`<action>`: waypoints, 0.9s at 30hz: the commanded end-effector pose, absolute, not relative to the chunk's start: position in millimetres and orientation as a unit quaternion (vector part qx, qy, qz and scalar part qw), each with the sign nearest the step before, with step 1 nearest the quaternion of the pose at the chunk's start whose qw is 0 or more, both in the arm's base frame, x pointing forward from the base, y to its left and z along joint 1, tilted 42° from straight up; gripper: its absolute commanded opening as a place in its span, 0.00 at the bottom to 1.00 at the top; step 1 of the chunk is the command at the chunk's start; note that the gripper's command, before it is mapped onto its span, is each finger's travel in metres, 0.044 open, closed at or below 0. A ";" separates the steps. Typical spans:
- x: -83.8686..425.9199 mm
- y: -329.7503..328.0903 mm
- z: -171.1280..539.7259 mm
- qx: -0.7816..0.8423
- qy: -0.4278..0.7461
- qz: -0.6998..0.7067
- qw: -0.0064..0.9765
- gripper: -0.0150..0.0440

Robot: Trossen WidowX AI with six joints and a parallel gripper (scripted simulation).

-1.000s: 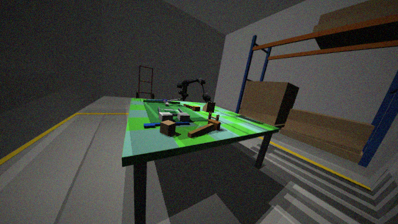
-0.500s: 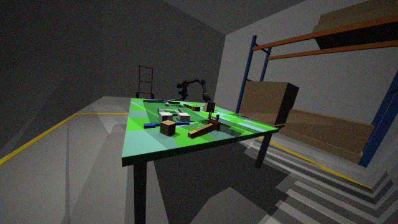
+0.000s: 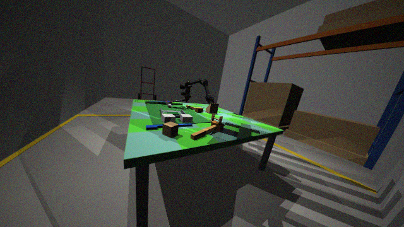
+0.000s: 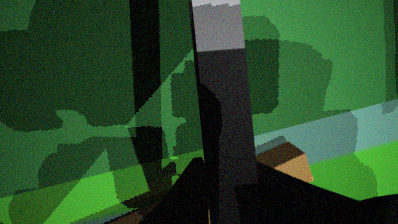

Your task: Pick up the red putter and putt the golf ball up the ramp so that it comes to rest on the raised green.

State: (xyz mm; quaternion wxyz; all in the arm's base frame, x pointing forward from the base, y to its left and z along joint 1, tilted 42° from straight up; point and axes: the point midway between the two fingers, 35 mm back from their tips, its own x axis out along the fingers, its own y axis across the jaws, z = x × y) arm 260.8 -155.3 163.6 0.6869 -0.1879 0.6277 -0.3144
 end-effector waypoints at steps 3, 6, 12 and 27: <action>267.1 -95.9 105.2 -0.195 0.635 -0.311 0.680 0.25; 266.5 -89.6 99.8 -0.197 0.634 -0.312 0.680 0.25; 267.4 -83.8 105.6 -0.196 0.634 -0.311 0.680 0.25; 265.9 -55.1 136.9 -0.199 0.636 -0.309 0.678 0.25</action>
